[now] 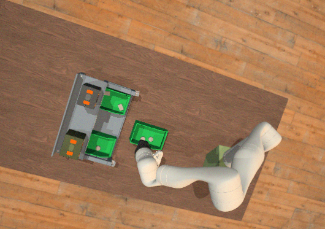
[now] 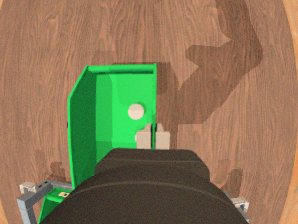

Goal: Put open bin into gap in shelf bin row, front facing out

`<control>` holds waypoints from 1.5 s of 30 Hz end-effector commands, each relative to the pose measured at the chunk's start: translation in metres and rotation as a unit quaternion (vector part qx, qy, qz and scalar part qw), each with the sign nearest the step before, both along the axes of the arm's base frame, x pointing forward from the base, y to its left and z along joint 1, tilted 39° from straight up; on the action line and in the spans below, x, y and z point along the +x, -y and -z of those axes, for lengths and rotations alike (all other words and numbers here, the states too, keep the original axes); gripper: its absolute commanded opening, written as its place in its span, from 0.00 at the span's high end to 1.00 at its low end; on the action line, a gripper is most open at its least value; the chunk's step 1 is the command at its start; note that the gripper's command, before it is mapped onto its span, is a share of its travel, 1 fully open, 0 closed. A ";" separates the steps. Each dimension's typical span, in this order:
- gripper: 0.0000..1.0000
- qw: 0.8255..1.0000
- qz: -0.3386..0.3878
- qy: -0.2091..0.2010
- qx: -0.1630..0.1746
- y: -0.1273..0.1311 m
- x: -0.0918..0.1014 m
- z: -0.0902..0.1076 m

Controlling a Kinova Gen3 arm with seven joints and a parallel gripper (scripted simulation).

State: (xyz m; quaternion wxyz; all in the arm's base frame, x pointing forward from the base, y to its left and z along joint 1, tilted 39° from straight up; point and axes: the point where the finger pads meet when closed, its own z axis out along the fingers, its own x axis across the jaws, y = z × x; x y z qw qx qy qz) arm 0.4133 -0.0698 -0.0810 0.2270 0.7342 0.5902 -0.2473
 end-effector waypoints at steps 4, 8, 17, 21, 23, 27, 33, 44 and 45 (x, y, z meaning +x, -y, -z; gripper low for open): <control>1.00 1.000 -0.001 0.001 0.001 0.000 0.006 -0.001; 1.00 1.000 -0.001 0.001 0.001 0.001 0.014 -0.001; 1.00 1.000 -0.001 0.001 0.001 0.005 0.030 -0.002; 1.00 1.000 -0.001 0.001 0.001 0.006 0.037 -0.002; 1.00 1.000 -0.001 0.001 0.001 0.006 0.039 -0.002; 1.00 1.000 -0.001 0.001 0.001 0.007 0.040 -0.002; 1.00 1.000 -0.001 0.001 0.001 0.007 0.040 -0.002; 1.00 1.000 -0.001 0.001 0.001 0.007 0.040 -0.002; 1.00 1.000 -0.001 0.001 0.001 0.007 0.040 -0.002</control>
